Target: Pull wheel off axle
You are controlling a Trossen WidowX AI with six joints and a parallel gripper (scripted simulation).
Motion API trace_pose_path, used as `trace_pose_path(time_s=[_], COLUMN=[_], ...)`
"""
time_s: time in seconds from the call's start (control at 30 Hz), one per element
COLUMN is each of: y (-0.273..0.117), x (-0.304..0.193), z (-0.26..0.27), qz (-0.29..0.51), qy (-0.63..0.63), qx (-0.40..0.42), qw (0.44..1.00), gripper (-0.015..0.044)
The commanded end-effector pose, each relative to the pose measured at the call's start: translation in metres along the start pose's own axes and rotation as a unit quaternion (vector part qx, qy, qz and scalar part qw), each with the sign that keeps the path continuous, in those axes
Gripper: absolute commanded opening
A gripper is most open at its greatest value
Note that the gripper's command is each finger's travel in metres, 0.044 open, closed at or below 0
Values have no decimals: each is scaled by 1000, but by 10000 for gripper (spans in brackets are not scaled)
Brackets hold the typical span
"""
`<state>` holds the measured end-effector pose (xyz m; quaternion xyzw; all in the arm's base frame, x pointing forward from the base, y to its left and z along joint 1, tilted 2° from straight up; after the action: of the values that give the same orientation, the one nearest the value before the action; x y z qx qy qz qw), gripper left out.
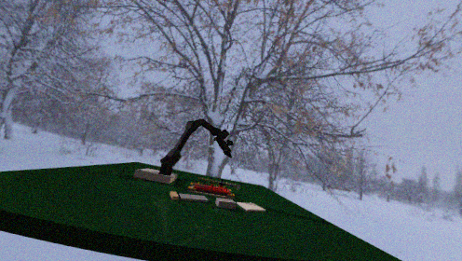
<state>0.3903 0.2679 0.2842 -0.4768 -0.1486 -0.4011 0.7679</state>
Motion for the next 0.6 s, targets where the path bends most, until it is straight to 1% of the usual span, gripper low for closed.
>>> trace_pose_path(time_s=[0.0, 0.17, 0.33, 0.43, 0.57], y=[9, 15, 14, 10, 1], x=[14, 30, 41, 44, 47], z=[-40, -95, -150, -183, -225], qz=[24, 47, 62, 68, 68], qy=[82, 194, 310, 389, 491], qx=[-54, -127, -200, -251, -316], qw=[995, 972, 927, 884, 809], gripper=[300, 300, 300, 300, 300])
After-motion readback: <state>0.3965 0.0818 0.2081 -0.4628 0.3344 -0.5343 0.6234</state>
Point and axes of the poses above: the point midway between the two fingers, 35 mm back from their tips, its own y axis out along the fingers, its own z axis across the jaws, x = y × z, the point moved 6 cm from there along -y, back along the fingers, and after that the axes turned 14 degrees about y, right-handed, at the moved point
